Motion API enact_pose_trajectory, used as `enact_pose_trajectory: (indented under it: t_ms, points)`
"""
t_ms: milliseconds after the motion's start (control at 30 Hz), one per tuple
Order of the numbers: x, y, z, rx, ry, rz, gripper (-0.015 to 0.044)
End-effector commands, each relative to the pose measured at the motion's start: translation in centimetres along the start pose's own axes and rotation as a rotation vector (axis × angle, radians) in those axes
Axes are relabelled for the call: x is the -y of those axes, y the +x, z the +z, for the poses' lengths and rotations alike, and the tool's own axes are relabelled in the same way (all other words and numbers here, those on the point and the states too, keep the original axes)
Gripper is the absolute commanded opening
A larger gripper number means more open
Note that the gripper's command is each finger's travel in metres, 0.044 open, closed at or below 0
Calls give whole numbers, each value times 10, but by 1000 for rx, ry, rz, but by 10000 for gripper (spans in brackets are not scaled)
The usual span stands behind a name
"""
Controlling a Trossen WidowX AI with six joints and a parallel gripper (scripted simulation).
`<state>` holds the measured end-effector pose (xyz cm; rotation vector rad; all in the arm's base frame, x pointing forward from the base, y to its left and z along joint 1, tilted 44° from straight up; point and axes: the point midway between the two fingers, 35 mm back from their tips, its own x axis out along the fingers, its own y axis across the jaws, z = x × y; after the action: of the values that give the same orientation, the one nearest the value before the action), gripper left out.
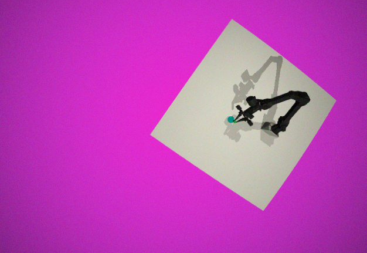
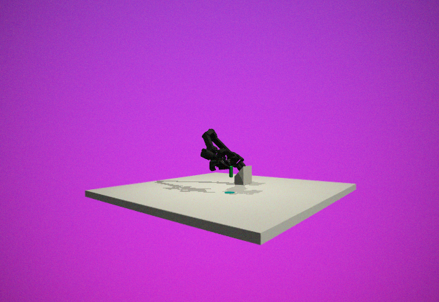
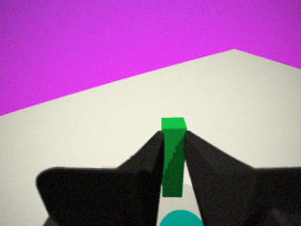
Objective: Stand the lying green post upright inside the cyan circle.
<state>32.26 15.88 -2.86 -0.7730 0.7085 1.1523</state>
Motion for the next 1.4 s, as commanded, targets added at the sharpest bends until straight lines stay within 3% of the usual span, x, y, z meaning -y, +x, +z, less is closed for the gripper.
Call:
enact_pose_trajectory:
  t_ms: [0, 733, 1367]
  points:
    - [-3, -4, -1, 32, -16, -6, 23]
    - [-6, -22, 3, 173, -106, -68, 23]
    - [-6, -22, 0, 176, -109, -69, 23]
